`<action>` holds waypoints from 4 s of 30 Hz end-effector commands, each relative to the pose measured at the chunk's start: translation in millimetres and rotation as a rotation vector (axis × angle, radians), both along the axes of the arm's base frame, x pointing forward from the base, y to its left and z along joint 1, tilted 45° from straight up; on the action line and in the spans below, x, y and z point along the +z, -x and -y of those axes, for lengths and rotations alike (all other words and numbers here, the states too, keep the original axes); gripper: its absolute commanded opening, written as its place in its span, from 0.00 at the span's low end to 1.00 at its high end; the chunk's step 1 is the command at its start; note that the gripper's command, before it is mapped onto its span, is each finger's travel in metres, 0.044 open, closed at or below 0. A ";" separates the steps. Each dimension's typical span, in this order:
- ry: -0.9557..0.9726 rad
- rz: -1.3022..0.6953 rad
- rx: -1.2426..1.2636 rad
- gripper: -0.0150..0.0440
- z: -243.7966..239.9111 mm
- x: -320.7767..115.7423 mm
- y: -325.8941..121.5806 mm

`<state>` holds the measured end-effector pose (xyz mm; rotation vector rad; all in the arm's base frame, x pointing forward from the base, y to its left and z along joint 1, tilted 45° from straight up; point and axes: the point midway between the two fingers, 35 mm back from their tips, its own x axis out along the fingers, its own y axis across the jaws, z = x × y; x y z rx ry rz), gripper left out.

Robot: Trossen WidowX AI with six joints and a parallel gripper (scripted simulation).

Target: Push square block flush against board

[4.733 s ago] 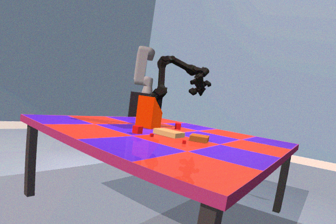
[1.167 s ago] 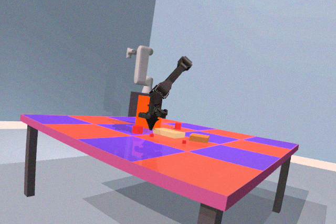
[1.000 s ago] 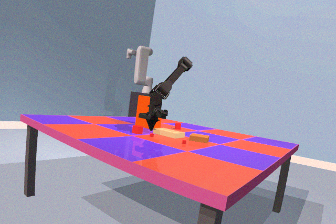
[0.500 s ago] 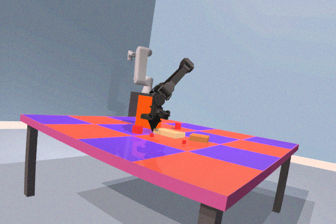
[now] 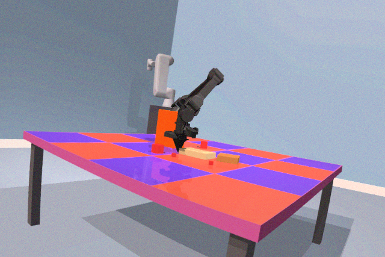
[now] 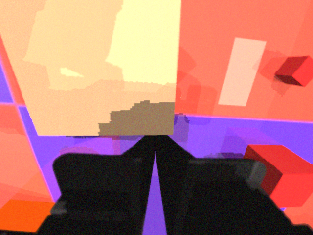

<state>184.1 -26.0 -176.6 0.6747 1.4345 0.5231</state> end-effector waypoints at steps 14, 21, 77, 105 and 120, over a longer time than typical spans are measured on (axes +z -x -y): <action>0.003 0.012 -0.006 0.25 4.7 0.6 -30.5; 0.002 0.012 -0.006 0.25 5.5 1.3 -40.9; -0.001 0.012 -0.005 0.25 1.4 1.1 -19.7; -0.033 -0.263 -0.300 0.25 54.3 31.1 -61.1; -0.079 -0.623 -0.669 0.25 66.8 29.9 -118.7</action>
